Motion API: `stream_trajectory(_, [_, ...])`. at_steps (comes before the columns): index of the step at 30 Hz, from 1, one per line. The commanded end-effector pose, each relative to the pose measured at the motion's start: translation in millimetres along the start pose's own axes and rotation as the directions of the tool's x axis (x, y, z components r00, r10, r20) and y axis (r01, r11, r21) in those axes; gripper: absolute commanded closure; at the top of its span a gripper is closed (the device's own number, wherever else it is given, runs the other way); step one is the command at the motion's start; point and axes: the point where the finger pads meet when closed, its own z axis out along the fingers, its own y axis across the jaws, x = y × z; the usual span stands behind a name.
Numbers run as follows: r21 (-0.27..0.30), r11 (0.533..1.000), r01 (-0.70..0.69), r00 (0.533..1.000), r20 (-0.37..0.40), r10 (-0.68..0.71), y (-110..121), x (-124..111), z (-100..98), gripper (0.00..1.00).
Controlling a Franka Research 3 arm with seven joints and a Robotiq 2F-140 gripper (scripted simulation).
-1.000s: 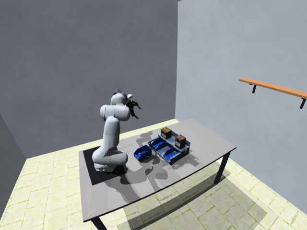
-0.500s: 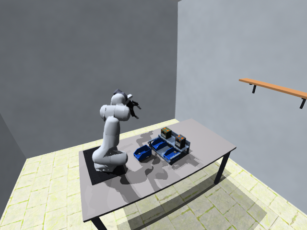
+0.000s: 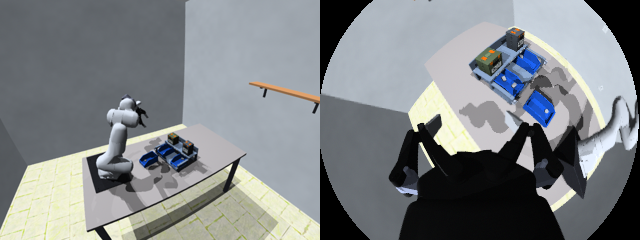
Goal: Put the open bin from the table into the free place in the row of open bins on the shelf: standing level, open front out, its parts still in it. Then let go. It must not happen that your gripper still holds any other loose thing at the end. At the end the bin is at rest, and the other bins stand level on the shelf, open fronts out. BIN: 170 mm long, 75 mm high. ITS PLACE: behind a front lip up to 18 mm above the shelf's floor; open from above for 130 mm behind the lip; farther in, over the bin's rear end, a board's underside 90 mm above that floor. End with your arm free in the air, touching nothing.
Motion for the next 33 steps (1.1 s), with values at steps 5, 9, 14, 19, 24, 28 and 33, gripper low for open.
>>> stream_trajectory(5, [-0.042,0.983,0.182,0.981,0.080,-0.178,33,6,18.4,0.00])
stream_trajectory(9, [-0.054,0.971,0.233,0.967,0.115,-0.226,49,8,25.7,0.00])
stream_trajectory(14, [-0.062,0.956,0.287,0.949,0.153,-0.275,66,10,32.7,0.00])
stream_trajectory(19, [-0.064,0.947,0.314,0.938,0.173,-0.299,75,11,36.1,0.00])
stream_trajectory(24, [-0.065,0.928,0.368,0.913,0.213,-0.347,93,12,42.5,0.00])
stream_trajectory(28, [-0.063,0.917,0.394,0.899,0.233,-0.370,102,12,45.5,0.00])
stream_trajectory(33, [-0.056,0.894,0.445,0.868,0.273,-0.415,121,12,51.0,0.00])
